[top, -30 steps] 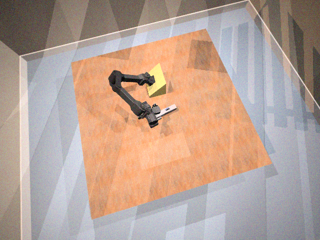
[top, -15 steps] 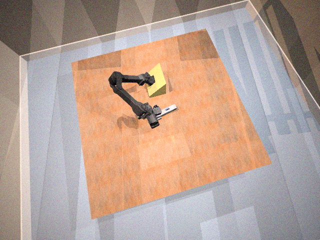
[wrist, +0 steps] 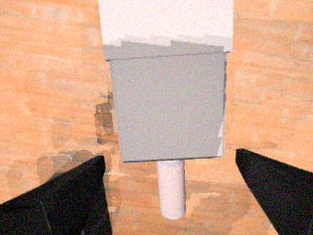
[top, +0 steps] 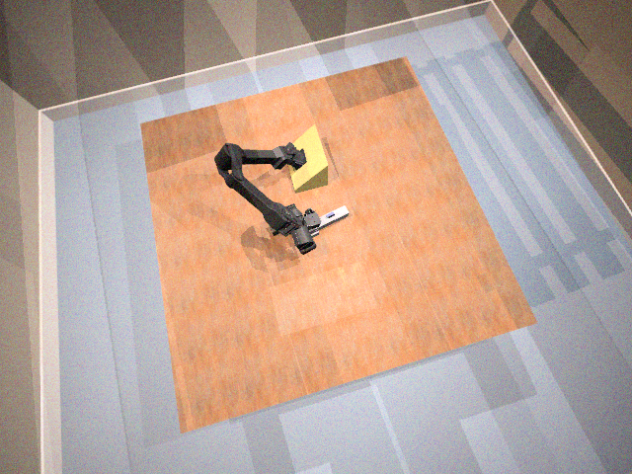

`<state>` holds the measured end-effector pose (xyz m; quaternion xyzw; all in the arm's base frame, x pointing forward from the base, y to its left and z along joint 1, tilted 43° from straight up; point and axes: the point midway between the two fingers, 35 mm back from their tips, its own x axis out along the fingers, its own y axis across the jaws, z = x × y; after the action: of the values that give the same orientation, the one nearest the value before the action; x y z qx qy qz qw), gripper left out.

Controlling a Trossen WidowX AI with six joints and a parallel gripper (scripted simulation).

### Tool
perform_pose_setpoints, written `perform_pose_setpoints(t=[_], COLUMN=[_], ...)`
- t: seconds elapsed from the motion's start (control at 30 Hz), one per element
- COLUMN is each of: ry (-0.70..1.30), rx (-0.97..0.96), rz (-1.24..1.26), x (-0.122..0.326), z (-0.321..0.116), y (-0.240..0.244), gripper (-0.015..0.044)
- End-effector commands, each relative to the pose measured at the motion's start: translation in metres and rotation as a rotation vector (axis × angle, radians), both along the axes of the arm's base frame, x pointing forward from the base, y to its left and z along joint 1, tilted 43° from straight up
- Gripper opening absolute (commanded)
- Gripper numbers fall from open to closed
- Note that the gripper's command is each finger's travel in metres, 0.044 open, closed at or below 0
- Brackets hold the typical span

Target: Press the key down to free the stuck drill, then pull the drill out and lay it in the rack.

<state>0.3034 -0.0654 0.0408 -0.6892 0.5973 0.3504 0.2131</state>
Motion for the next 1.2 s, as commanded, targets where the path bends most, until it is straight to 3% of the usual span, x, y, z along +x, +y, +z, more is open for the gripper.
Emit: perform_pose_setpoints(t=[0.0, 0.47, 1.17], ry=[-0.001, -0.001, 0.003], rx=[0.000, 0.000, -0.005], rz=[0.000, 0.000, 0.002], x=[0.000, 0.000, 0.003], z=[0.001, 0.001, 0.011], y=[0.000, 0.000, -0.010], gripper=[0.0387, 0.0020, 0.0000])
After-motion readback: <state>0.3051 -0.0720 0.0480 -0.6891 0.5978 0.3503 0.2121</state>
